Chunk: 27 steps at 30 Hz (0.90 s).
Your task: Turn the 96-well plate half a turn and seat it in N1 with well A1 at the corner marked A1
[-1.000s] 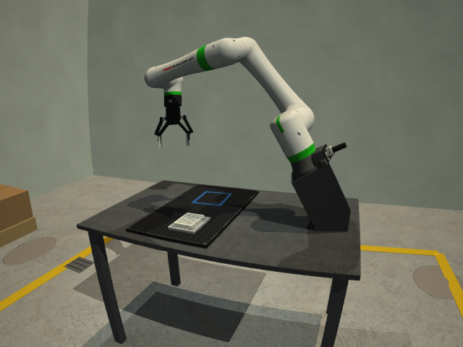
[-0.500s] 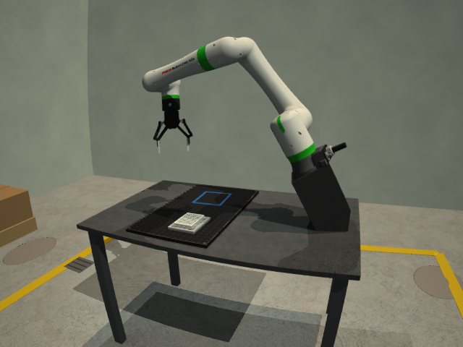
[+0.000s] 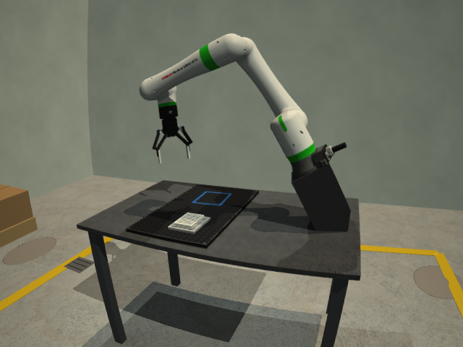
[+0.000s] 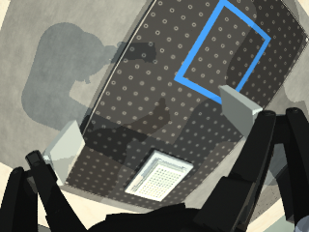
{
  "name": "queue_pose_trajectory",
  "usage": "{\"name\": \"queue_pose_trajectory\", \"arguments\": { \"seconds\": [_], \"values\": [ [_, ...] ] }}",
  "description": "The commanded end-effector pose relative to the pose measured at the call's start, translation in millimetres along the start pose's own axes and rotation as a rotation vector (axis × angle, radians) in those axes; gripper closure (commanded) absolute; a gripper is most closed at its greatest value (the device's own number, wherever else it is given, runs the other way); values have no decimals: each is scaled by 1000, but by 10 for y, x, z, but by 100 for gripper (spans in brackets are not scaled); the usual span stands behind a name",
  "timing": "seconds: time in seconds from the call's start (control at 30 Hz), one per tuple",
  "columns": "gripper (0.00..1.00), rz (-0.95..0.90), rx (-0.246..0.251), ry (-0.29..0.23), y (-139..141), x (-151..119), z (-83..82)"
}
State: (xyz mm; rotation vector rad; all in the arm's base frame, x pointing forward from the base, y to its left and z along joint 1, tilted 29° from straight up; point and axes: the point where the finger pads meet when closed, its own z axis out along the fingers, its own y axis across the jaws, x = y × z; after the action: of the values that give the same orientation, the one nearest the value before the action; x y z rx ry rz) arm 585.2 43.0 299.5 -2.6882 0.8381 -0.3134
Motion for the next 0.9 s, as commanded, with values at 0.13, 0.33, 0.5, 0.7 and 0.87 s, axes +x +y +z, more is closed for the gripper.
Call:
{"name": "queue_pose_trajectory", "arguments": {
  "seconds": [0.13, 0.33, 0.5, 0.7, 0.87],
  "values": [
    [0, -227, -38, 26, -68, -275, 245],
    [0, -326, -53, 33, -92, -391, 338],
    [0, -484, -76, 44, -130, -576, 481],
    [0, -647, -97, 55, -167, -764, 617],
    [0, -746, -109, 60, -188, -873, 691]
  ]
}}
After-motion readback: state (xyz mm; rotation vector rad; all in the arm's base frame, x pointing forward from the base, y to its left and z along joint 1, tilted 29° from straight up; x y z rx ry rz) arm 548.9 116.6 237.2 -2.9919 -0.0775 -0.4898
